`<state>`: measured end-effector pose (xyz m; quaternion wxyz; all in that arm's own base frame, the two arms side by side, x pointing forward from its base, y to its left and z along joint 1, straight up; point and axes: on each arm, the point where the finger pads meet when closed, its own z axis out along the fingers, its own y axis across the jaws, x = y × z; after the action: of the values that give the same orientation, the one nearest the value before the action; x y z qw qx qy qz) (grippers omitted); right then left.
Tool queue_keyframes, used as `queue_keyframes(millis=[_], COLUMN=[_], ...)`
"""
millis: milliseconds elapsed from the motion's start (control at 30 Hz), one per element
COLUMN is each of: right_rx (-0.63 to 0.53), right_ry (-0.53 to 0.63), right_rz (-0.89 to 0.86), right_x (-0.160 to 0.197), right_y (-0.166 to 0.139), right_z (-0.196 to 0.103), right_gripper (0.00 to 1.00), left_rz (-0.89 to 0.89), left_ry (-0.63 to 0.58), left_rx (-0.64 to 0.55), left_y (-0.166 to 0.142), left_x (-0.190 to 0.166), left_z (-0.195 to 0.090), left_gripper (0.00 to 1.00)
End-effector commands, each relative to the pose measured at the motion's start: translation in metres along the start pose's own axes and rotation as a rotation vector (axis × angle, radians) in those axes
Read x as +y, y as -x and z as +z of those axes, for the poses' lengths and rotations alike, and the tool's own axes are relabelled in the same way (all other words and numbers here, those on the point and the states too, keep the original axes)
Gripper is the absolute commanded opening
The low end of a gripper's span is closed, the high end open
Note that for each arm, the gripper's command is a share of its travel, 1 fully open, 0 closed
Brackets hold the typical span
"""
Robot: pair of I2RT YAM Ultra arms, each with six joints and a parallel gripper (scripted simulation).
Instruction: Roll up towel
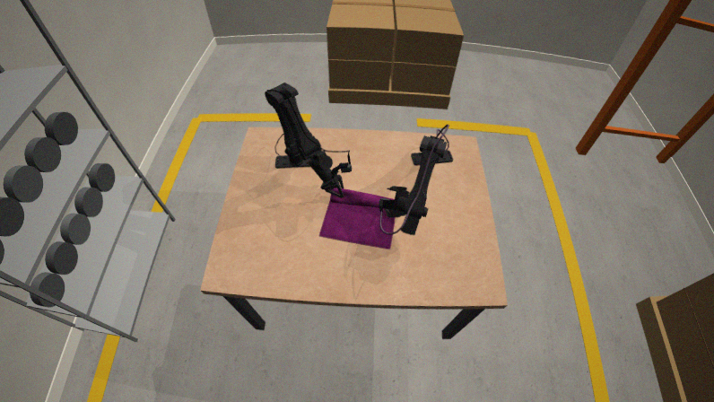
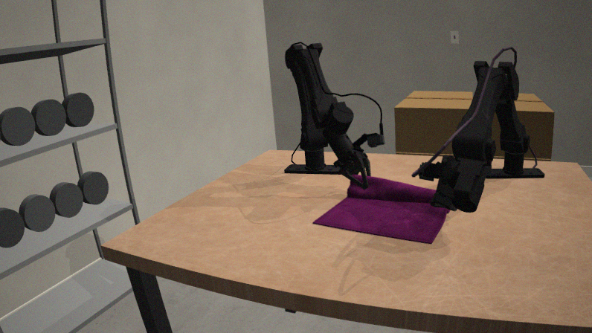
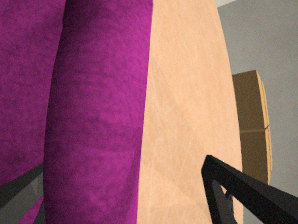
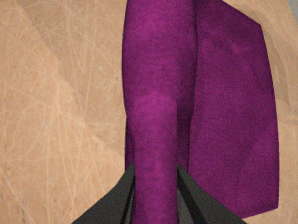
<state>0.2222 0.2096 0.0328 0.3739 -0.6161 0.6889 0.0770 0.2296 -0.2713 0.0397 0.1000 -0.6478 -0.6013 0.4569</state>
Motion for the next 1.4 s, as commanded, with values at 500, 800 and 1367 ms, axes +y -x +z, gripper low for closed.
queue_keyframes(millis=[500, 800, 1367], right_rx=[0.01, 0.01, 0.011], right_ry=[0.242, 0.45, 0.773], right_rz=[0.19, 0.367, 0.642], right_x=[0.005, 0.004, 0.002], right_y=[-0.001, 0.001, 0.003], right_z=[0.001, -0.001, -0.005], right_gripper=[0.27, 0.27, 0.27], left_rz=[0.008, 0.131, 0.521], left_ry=[-0.006, 0.151, 0.639], left_rx=[0.023, 0.018, 0.008], left_y=[0.001, 0.006, 0.021], left_x=[0.0, -0.004, -0.019], left_z=[-0.076, -0.068, -0.041], left_gripper=[0.85, 0.89, 0.94])
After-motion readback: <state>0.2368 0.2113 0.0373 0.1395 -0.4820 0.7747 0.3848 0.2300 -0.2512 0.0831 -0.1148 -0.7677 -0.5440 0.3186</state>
